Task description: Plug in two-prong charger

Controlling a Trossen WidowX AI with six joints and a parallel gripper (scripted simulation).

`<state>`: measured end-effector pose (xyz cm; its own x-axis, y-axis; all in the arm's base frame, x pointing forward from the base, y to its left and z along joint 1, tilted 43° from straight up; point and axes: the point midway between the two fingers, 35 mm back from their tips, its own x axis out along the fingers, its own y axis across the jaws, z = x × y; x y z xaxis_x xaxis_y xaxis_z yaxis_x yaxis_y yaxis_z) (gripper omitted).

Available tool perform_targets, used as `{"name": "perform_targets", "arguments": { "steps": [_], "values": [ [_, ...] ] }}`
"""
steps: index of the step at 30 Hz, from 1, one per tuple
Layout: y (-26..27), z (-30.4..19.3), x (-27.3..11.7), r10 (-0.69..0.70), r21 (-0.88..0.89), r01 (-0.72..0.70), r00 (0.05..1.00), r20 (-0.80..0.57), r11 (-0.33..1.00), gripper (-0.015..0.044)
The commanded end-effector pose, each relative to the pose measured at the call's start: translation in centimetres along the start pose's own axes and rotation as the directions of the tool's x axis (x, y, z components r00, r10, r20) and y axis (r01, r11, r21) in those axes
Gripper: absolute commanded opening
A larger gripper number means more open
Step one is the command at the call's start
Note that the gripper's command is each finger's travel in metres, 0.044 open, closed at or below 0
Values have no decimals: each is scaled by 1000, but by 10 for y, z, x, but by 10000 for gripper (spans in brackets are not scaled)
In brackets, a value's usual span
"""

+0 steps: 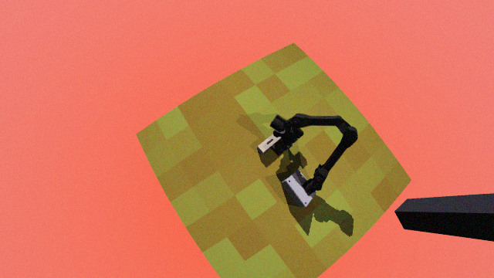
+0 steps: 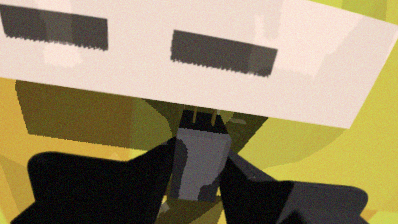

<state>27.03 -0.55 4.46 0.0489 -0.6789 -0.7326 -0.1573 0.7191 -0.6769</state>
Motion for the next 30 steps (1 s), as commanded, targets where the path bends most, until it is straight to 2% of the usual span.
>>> {"name": "perform_targets", "arguments": {
  "steps": [1, 30],
  "values": [
    [-1, 2, -1, -2, -5, 3, 1000, 2, 1000, 0],
    [-1, 3, -1, -2, -5, 3, 1000, 3, 1000, 0]
  ]
}}
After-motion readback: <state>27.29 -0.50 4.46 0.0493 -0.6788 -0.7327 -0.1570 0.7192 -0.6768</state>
